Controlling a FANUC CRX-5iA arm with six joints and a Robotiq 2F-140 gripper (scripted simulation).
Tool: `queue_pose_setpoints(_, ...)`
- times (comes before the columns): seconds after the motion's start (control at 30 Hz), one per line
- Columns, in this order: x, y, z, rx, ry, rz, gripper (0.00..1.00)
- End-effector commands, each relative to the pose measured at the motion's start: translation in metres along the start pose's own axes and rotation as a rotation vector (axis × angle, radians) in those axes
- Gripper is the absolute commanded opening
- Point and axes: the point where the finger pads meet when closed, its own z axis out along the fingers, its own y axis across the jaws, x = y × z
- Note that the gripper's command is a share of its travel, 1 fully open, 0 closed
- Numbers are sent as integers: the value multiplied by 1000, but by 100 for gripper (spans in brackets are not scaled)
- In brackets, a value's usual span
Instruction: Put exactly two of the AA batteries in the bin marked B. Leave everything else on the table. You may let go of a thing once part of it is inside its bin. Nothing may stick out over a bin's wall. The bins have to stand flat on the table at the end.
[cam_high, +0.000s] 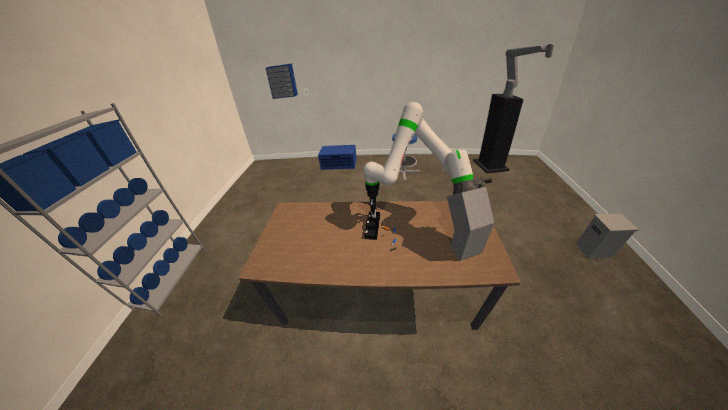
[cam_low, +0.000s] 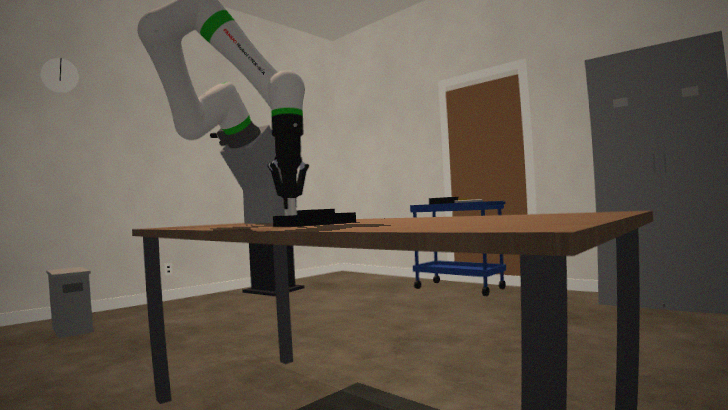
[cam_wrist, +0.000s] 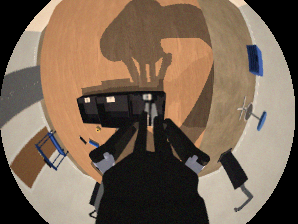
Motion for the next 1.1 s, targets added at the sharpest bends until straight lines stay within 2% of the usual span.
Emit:
queue_pose_setpoints(0.0,0,0,0,0,0,0,5)
queue_pose_setpoints(0.37,0,0,0,0,0,0,5)
queue_pose_setpoints(1.07,0,0,-25,0,0,0,5)
